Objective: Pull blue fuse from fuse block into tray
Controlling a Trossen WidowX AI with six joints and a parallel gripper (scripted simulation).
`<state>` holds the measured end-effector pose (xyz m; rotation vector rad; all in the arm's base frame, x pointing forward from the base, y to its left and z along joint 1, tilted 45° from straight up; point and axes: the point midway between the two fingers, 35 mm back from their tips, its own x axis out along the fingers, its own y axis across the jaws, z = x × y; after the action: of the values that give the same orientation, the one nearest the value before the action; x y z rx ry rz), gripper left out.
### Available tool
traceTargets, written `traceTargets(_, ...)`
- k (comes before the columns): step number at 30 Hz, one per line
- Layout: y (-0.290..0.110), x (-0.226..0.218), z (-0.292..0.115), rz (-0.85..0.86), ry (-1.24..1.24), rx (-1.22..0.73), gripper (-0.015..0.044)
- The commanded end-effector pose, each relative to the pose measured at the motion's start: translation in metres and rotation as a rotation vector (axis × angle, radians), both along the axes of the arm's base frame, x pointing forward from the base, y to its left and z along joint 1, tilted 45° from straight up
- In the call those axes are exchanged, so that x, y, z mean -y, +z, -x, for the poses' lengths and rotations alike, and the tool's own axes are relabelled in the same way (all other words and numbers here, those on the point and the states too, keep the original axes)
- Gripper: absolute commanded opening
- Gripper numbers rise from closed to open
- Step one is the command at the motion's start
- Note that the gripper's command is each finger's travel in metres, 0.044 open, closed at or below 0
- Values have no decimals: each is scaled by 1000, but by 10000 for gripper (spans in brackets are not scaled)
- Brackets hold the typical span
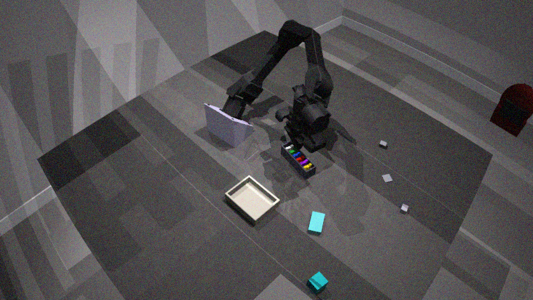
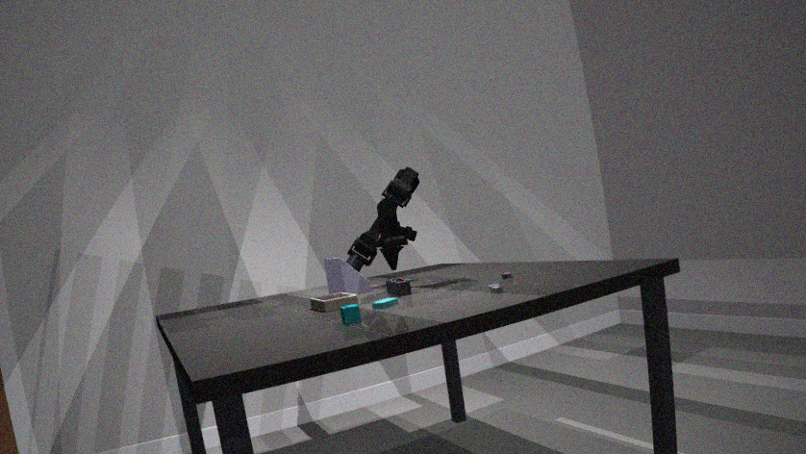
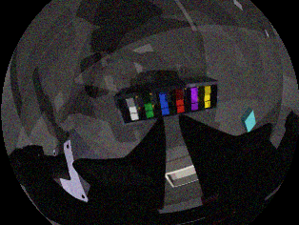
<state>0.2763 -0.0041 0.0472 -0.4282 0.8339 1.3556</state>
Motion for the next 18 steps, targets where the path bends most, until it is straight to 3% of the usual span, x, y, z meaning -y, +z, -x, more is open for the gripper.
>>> traceTargets(1,1,-1,3,-31,17,9,73)
traceTargets(18,-9,-10,1,-31,17,9,73)
